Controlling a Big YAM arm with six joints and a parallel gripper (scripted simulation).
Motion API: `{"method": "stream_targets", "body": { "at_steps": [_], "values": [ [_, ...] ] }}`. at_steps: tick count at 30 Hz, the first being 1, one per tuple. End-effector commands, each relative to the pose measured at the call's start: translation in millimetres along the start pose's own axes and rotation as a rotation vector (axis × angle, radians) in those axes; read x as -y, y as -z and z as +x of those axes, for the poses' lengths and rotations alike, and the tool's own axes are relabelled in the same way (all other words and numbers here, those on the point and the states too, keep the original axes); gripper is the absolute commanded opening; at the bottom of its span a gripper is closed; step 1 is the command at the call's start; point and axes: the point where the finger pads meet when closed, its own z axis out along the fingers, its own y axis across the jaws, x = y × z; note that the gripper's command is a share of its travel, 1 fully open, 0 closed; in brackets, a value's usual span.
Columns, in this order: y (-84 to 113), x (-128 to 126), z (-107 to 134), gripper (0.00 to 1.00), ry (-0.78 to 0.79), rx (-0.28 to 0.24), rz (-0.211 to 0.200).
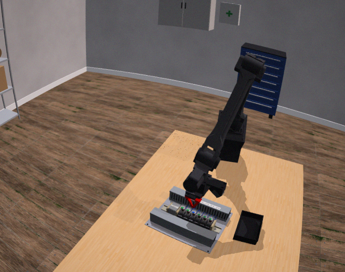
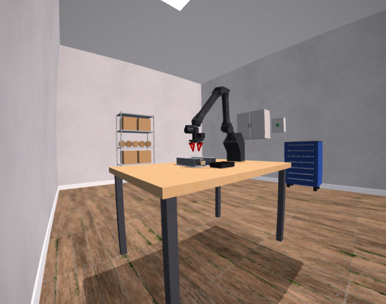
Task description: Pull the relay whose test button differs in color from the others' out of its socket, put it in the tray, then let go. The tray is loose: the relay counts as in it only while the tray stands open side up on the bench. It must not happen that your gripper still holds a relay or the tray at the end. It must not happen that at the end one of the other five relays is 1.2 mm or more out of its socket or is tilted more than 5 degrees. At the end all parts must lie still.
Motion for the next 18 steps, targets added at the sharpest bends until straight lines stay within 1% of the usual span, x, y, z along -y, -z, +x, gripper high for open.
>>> {"method": "stream_targets", "body": {
  "at_steps": [1, 18],
  "values": [
    [10.7, 18.2, -5.7, 0.59, 0.012, 0.007, 0.051],
    [12.1, 21.0, -6.3, 0.59, 0.013, 0.007, 0.056]
  ]
}}
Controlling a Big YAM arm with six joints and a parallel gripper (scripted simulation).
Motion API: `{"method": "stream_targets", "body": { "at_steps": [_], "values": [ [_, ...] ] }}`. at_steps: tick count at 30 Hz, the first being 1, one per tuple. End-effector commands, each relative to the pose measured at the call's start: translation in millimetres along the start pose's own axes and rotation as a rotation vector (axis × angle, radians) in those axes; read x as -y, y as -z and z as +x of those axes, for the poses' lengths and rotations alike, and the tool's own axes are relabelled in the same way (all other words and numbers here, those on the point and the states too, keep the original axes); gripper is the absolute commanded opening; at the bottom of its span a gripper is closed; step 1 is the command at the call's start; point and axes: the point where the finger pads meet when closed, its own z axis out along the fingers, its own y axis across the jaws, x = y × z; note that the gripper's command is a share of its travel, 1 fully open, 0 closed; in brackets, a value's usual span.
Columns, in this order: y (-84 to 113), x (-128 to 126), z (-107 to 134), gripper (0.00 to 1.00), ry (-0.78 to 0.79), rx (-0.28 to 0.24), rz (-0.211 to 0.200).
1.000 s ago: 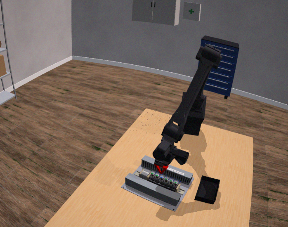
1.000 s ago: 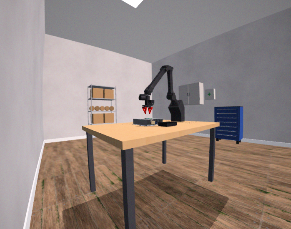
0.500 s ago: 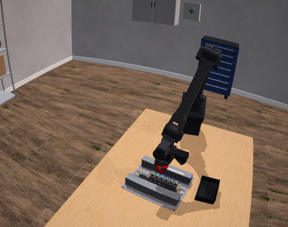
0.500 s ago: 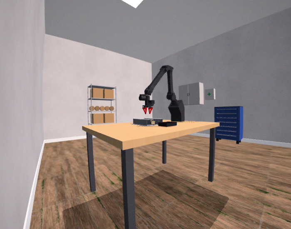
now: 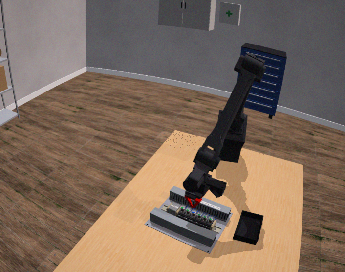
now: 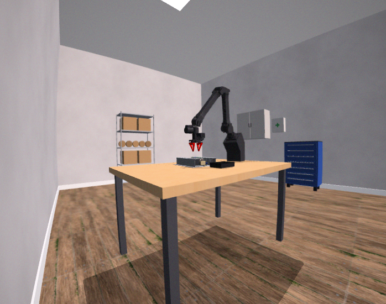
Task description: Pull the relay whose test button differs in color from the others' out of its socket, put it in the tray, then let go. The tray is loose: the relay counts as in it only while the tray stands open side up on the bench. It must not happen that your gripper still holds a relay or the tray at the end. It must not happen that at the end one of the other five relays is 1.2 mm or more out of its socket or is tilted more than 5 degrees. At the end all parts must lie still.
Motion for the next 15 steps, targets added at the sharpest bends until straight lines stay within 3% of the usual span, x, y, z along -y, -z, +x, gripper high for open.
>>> {"method": "stream_targets", "body": {
  "at_steps": [1, 15],
  "values": [
    [12.0, 20.5, -6.2, 0.59, 0.013, 0.007, 0.054],
    [12.1, 24.7, -8.1, 0.59, 0.012, 0.008, 0.049]
  ]
}}
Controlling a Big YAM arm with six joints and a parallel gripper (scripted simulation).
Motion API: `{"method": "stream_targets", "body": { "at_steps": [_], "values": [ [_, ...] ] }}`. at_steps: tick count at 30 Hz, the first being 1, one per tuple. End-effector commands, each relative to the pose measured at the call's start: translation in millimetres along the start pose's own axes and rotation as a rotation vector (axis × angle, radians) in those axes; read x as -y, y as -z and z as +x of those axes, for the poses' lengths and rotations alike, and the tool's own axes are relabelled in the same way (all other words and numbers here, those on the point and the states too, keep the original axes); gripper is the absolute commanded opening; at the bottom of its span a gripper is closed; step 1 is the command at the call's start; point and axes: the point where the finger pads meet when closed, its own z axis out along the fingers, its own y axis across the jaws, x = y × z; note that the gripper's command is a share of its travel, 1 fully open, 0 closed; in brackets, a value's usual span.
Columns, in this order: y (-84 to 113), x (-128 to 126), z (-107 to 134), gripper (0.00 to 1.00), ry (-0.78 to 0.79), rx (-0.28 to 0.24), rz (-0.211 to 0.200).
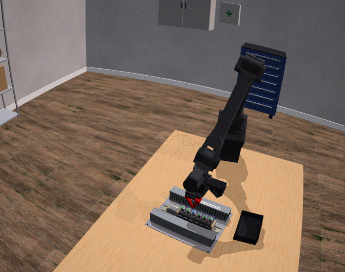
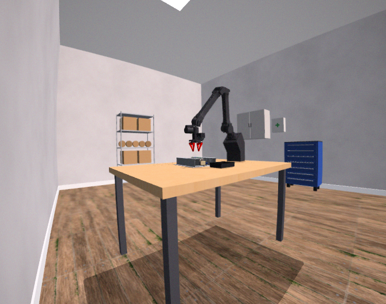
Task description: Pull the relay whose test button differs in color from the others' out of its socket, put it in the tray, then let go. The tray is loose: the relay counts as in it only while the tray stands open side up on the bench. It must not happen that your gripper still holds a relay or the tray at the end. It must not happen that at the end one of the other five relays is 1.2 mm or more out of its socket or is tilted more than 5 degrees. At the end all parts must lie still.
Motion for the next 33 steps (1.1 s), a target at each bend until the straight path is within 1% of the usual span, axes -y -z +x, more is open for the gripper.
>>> {"method": "stream_targets", "body": {
  "at_steps": [1, 15, 33],
  "values": [
    [11.8, 24.4, -8.2, 0.59, 0.011, 0.008, 0.047],
    [7.7, 17.4, -6.2, 0.59, 0.004, 0.006, 0.027],
    [6.9, 15.7, -5.7, 0.59, 0.003, 0.005, 0.023]
  ]
}}
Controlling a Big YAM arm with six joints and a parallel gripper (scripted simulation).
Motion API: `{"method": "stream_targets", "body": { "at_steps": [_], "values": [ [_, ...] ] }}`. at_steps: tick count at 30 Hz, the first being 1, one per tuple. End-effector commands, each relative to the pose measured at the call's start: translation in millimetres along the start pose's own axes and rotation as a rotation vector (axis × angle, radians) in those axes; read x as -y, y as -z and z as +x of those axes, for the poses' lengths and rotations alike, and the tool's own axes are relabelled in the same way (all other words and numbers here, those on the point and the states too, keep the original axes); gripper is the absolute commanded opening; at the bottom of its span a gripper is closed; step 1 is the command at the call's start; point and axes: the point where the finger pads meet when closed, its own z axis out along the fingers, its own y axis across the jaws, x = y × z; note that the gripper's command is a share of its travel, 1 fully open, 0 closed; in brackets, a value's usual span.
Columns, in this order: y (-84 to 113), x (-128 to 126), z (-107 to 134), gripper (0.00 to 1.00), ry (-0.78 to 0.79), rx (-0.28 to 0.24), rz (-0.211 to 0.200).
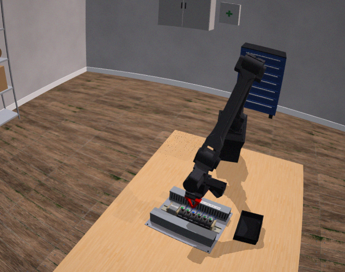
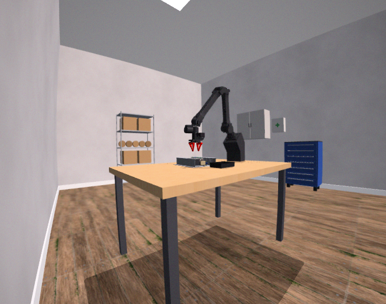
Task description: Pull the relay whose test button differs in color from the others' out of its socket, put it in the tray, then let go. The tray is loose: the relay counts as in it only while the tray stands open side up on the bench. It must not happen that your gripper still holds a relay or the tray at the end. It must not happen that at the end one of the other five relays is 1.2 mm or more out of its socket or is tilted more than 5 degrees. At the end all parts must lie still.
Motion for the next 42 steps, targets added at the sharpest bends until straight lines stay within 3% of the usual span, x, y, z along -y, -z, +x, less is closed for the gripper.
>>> {"method": "stream_targets", "body": {
  "at_steps": [1, 10, 19, 29, 42],
  "values": [
    [5.4, 12, -5, 0.59, 0.001, 0.004, 0.017],
    [1.3, 12, -5, 0.59, 0.001, 0.005, 0.017],
    [-26.7, 3, -5, 0.59, -0.001, 0.006, 0.006],
    [-45.3, 3, -5, 0.59, -0.002, 0.006, 0.008],
    [-34.4, 12, -3, 0.59, 0.001, 0.002, 0.040]
  ]
}}
